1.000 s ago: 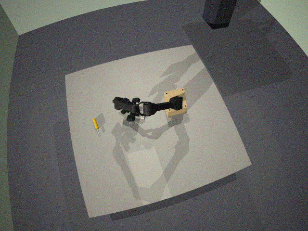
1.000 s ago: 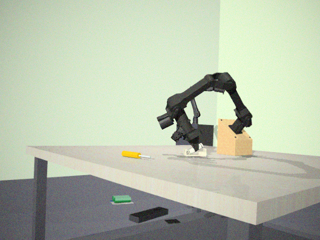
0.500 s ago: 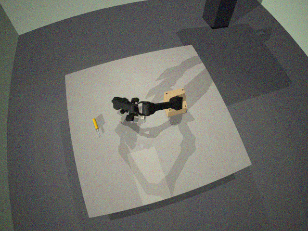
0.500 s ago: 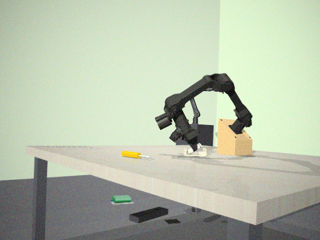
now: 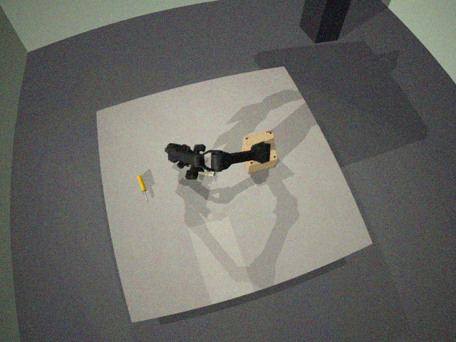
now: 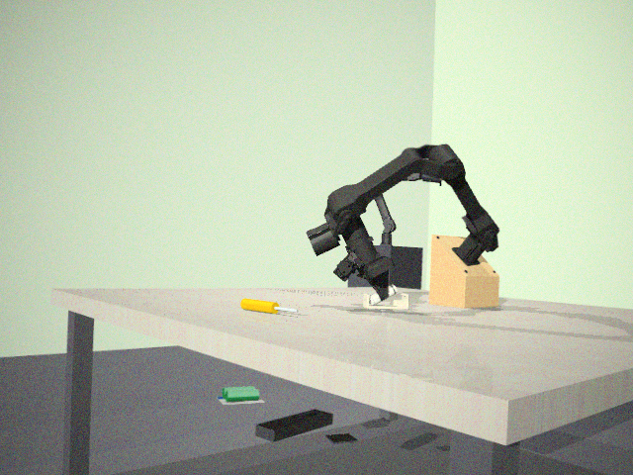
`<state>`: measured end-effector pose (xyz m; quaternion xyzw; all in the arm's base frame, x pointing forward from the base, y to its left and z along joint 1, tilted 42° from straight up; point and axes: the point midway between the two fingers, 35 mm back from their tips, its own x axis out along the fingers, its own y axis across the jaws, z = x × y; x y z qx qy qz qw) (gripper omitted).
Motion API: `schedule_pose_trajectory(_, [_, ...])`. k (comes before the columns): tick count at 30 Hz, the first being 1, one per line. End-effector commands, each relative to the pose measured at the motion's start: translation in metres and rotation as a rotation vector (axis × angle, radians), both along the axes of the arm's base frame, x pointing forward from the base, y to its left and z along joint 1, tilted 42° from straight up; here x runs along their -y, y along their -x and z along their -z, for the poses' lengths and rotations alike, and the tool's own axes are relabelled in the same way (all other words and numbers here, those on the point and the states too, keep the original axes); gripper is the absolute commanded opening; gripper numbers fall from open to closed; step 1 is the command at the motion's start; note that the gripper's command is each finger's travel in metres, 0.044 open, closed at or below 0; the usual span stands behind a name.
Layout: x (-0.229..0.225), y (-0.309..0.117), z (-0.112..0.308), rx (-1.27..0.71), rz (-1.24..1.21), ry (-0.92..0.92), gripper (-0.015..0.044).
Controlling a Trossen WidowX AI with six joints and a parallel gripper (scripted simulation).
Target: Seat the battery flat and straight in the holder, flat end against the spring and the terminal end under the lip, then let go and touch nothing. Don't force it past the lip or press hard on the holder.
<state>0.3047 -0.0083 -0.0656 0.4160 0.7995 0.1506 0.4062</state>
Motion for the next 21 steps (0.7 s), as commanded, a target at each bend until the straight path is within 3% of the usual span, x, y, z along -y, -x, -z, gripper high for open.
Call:
schedule_pose_trajectory(1, [0.001,-0.0012,0.0018,0.017,0.011,0.022,0.0076])
schedule_pose_trajectory(21, [-0.0022,0.0012,0.0051,0.064,0.053,0.085,0.0076])
